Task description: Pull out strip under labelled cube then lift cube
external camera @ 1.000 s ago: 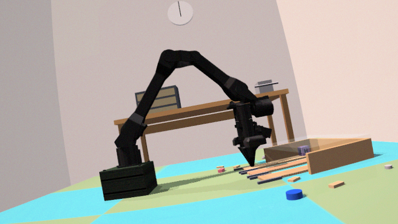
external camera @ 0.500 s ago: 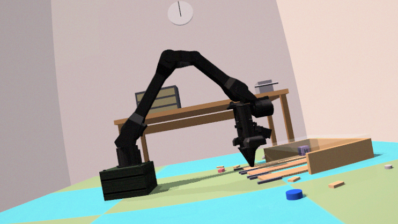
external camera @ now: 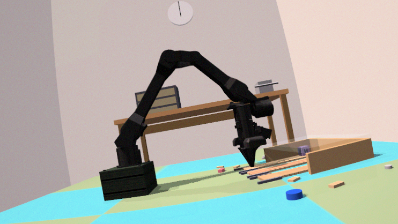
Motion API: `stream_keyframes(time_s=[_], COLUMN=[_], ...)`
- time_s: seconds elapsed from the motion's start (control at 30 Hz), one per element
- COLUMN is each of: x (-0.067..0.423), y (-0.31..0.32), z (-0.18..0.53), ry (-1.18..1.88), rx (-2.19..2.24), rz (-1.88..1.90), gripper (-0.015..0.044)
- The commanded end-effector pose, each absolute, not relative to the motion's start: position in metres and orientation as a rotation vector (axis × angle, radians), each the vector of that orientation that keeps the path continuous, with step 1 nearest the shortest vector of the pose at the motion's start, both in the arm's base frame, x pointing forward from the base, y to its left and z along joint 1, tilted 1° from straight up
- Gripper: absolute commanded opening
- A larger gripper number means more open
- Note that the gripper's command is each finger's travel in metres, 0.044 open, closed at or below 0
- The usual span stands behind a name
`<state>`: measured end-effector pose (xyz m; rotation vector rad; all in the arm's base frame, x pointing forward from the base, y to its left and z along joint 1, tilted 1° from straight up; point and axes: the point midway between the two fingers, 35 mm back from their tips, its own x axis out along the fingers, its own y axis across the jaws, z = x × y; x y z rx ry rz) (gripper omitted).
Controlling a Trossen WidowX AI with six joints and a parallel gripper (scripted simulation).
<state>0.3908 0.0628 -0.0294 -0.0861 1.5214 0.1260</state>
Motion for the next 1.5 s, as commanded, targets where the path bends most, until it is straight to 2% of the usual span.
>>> stream_keyframes(time_s=[0.0,1.47], x=[0.3901,0.3908], y=[0.0622,0.0624], z=[-0.0311,-0.0354], ry=[1.524,1.524], rx=[-0.087,-0.087], rz=[0.122,0.122], gripper=[0.0,0.0])
